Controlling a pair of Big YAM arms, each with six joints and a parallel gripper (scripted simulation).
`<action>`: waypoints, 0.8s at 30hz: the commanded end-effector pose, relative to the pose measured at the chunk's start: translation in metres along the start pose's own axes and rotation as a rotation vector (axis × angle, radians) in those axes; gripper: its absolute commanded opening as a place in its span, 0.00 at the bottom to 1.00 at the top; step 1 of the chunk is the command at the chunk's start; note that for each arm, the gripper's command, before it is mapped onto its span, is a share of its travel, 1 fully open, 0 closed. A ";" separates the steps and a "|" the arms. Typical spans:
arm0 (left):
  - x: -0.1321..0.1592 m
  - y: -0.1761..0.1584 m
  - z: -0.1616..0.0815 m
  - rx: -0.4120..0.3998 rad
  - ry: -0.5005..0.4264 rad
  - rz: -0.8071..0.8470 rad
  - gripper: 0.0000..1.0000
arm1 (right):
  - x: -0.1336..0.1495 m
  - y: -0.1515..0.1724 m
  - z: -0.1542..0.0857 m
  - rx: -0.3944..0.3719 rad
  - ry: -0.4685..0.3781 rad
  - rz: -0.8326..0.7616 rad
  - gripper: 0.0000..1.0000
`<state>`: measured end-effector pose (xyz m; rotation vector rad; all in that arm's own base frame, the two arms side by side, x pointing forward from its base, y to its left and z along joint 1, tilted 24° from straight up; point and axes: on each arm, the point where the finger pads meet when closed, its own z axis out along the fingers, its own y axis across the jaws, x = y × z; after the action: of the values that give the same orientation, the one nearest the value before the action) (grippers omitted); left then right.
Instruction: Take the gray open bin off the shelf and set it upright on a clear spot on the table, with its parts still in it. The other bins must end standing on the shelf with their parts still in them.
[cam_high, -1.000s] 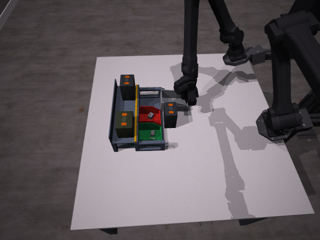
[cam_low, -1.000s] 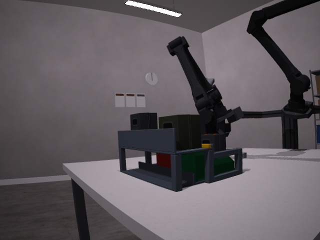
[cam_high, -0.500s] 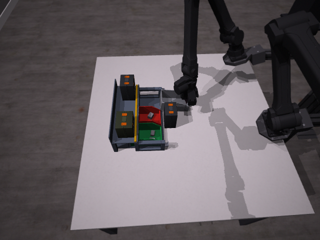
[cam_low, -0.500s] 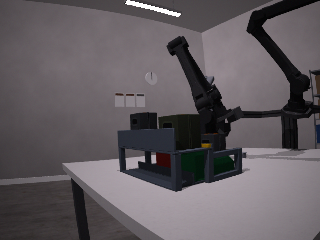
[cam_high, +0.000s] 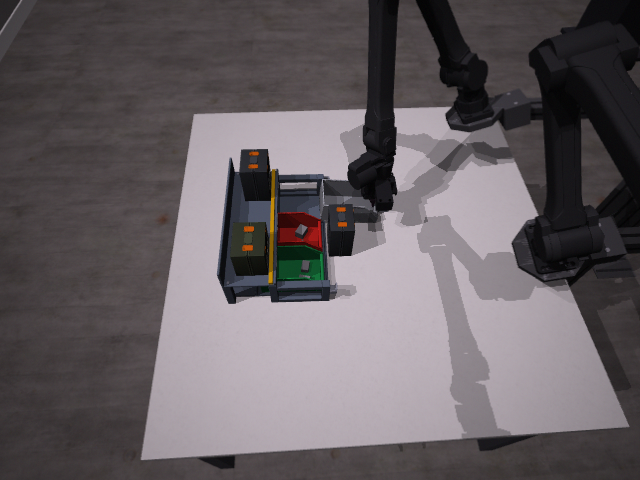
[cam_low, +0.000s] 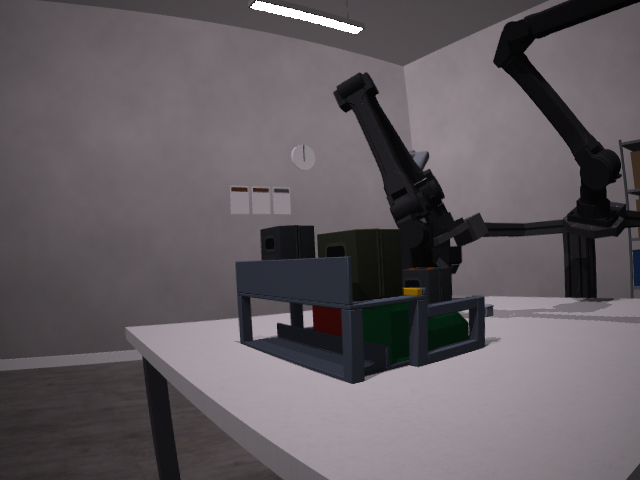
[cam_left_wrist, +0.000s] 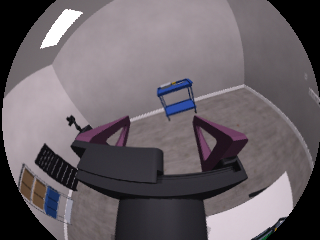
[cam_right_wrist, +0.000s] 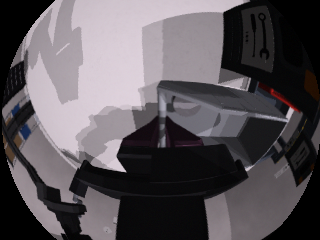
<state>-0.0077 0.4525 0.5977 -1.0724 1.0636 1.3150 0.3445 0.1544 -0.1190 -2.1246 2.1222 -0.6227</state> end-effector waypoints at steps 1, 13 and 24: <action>-0.014 0.006 -0.004 -0.014 -0.037 -0.006 1.00 | -0.009 -0.024 0.008 0.036 -0.021 0.032 0.00; -0.014 0.006 -0.004 -0.014 -0.037 -0.006 1.00 | -0.010 -0.026 0.008 0.039 -0.023 0.035 0.00; -0.014 0.006 -0.004 -0.014 -0.037 -0.006 1.00 | -0.011 -0.028 0.009 0.041 -0.025 0.038 0.00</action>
<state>-0.0077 0.4525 0.5977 -1.0724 1.0636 1.3150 0.3445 0.1544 -0.1190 -2.1246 2.1221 -0.6227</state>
